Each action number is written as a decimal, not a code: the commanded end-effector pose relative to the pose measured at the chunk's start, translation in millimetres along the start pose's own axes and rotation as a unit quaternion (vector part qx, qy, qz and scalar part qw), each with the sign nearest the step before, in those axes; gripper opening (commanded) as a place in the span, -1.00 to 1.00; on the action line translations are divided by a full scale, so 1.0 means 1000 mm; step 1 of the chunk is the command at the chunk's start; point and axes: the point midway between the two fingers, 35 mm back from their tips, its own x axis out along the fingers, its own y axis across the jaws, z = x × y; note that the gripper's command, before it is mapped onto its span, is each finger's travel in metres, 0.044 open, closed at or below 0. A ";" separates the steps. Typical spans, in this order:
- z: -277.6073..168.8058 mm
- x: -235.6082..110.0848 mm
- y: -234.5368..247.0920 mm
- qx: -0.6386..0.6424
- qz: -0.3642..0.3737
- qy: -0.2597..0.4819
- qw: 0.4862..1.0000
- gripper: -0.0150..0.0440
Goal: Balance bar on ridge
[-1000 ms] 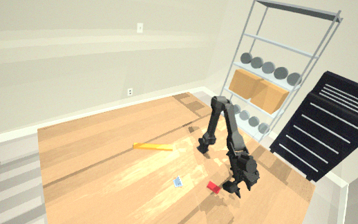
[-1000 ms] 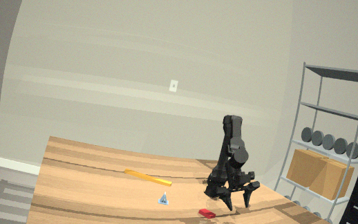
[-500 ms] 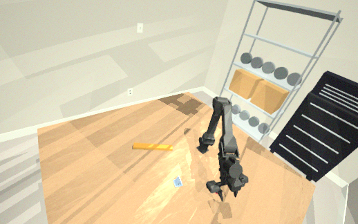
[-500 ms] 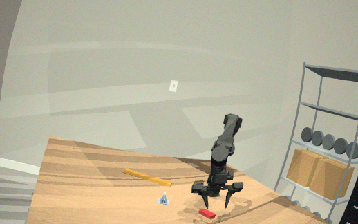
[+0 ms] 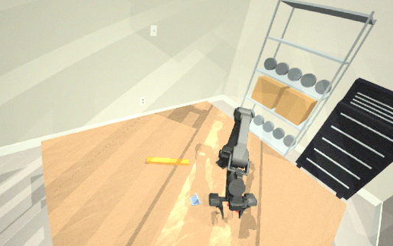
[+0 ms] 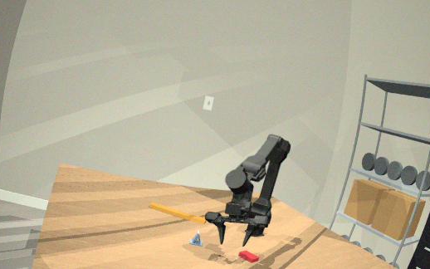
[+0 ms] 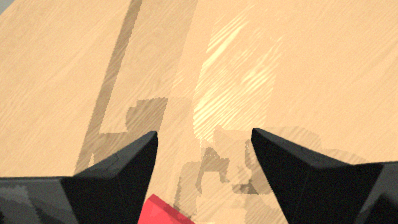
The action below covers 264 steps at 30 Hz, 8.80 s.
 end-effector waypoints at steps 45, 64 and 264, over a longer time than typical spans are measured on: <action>-0.071 -0.099 -0.238 0.360 -0.199 0.054 0.910 0.58; -0.145 -0.155 -0.296 0.498 -0.240 0.097 0.828 0.58; -0.042 -0.085 -0.155 0.535 -0.226 0.154 0.799 -0.49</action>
